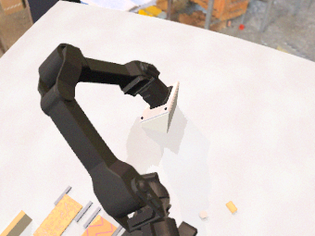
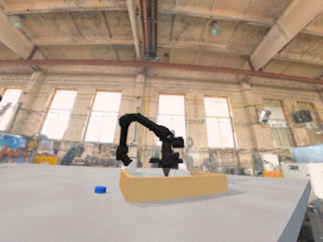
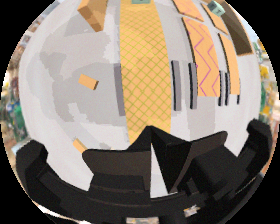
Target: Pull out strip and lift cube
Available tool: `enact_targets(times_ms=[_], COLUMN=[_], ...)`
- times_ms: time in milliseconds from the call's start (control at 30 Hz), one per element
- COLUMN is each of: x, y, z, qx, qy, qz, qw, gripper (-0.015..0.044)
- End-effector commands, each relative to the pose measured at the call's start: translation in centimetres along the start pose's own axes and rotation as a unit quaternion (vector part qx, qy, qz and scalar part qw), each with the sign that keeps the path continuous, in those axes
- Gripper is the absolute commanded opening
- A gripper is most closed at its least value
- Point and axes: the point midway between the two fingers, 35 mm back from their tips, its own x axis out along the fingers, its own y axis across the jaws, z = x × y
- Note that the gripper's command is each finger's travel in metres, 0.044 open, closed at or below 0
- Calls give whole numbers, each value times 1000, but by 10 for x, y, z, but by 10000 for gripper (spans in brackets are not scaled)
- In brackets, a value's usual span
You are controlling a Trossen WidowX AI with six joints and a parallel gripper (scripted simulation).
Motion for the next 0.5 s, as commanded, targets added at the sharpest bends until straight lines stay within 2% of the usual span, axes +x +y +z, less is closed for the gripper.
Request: enact_targets(times_ms=[0,467], x=[6,6], y=[-1,-1], z=[-13,-34], qx=[-3,-3], qy=[12,12], qz=[-3,-3], qw=[1000,1000], gripper=[0,0])
